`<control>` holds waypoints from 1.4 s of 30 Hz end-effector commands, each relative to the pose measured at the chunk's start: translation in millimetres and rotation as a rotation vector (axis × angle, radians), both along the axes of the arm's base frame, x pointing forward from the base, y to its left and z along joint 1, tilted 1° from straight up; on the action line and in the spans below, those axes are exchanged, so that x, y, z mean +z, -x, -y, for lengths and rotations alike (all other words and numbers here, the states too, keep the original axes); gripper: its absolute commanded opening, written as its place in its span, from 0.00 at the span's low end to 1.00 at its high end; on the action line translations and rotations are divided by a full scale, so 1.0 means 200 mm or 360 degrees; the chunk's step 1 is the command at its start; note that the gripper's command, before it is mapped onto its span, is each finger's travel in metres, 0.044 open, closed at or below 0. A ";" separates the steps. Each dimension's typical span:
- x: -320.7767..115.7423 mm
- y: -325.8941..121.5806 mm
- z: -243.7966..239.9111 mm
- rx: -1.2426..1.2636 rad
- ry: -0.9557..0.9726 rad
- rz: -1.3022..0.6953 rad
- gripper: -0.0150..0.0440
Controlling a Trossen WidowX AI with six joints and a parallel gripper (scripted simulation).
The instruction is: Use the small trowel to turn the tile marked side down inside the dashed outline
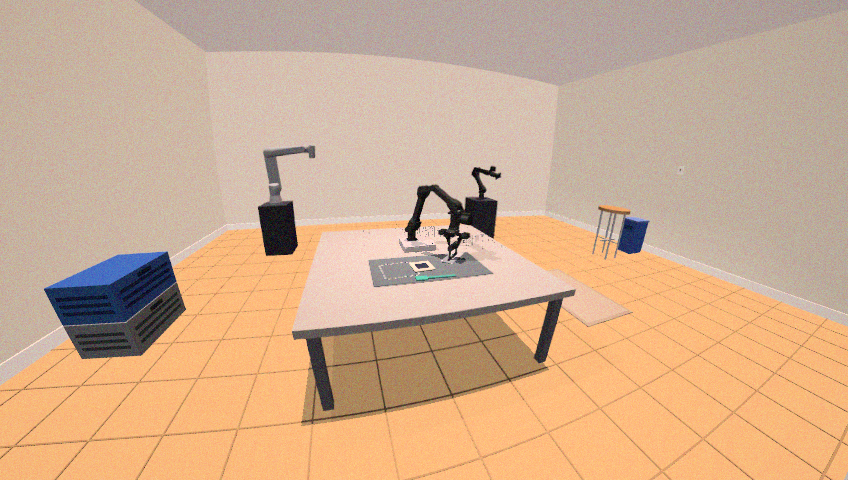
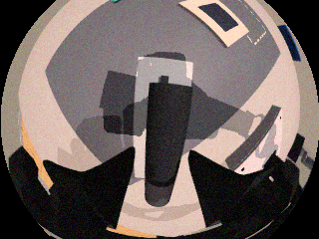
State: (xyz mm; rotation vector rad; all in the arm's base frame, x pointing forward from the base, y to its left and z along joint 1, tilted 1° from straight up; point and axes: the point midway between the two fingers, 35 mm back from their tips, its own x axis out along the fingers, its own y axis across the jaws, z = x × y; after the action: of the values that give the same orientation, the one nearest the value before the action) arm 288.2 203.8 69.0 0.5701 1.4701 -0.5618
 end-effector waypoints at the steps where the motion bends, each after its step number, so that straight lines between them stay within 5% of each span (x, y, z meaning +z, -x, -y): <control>1: -0.01 0.00 0.00 0.0008 -0.0002 0.0000 0.58; 4: -0.01 0.00 0.00 0.0008 -0.0002 0.0000 0.48; 26: -0.01 0.00 0.00 0.0000 -0.0002 0.0000 0.47; 42: -0.01 0.00 0.00 -0.0718 -0.0020 0.0002 0.47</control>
State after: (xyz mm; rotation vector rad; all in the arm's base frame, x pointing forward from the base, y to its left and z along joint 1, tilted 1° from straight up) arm 288.2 203.6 67.8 0.8595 1.3728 -0.8447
